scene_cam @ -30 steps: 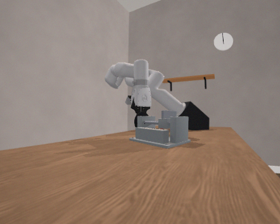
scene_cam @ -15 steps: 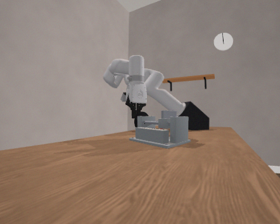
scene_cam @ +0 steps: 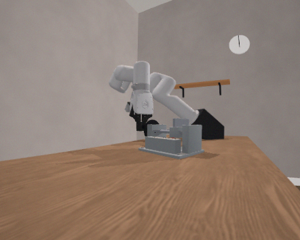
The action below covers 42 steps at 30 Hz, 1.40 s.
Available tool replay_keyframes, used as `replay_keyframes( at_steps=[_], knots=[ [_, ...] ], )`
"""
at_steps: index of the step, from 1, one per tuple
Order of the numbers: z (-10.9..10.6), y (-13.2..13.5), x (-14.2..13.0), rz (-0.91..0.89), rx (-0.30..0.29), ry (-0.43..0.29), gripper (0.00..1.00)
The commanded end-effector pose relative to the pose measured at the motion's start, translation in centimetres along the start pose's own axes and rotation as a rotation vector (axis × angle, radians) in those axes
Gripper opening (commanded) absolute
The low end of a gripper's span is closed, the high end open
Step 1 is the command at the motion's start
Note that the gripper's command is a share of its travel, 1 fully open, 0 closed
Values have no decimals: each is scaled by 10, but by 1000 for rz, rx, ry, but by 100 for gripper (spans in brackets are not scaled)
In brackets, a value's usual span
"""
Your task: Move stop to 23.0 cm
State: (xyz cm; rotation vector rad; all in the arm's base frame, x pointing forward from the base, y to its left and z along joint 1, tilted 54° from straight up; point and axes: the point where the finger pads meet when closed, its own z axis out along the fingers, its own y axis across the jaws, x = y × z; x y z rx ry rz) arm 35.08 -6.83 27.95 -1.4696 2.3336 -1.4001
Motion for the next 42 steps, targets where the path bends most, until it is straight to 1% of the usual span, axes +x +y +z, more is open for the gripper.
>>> replay_keyframes(
  at_steps=[1, 15, 17, 26, 42],
  knots=[
    [6, -3, 0, -1, 0, 1, 6],
    [30, 0, 0, -1, 0, 1, 6],
    [30, 0, 0, -1, 0, 1, 6],
    [42, 11, 0, -1, 0, 1, 6],
    [47, 31, 0, -1, 0, 1, 6]
  ],
)
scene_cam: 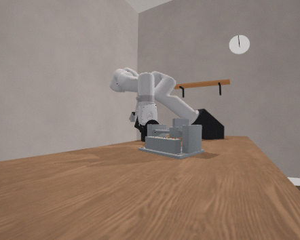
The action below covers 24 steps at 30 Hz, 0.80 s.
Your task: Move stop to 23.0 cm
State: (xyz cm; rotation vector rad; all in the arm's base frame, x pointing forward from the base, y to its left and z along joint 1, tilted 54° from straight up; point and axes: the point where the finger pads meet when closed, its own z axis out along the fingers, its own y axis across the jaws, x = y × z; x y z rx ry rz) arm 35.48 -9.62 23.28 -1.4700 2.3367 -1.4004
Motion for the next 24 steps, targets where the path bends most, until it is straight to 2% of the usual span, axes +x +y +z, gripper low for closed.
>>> replay_keyframes(
  at_steps=[1, 24],
  knots=[
    [0, 5, 0, 0, 2, -1, 6],
    [-8, 24, 0, 0, 2, -1, 6]
  ],
)
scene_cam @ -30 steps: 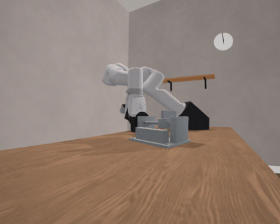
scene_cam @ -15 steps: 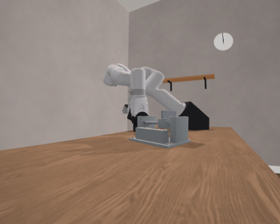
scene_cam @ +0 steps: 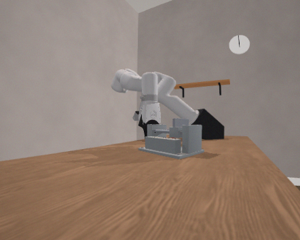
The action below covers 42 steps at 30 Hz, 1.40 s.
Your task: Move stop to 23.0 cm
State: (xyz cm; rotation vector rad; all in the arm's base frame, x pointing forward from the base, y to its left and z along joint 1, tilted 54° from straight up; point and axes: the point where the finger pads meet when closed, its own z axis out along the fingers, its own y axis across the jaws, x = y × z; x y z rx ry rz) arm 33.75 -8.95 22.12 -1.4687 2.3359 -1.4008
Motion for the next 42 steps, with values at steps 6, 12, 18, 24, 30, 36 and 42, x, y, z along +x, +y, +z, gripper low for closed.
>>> replay_keyframes(
  at_steps=[6, 12, 18, 24, 30, 36, 42],
  knots=[
    [-4, 4, 0, -1, 1, -1, 6],
    [-6, 6, 0, -1, 1, -1, 6],
    [-7, 7, 0, -1, 1, -1, 6],
    [-9, 8, 0, -1, 1, -1, 6],
    [-9, 9, 0, -1, 1, -1, 6],
    [-10, 9, 0, -1, 1, -1, 6],
    [-10, 9, 0, -1, 1, -1, 6]
  ],
)
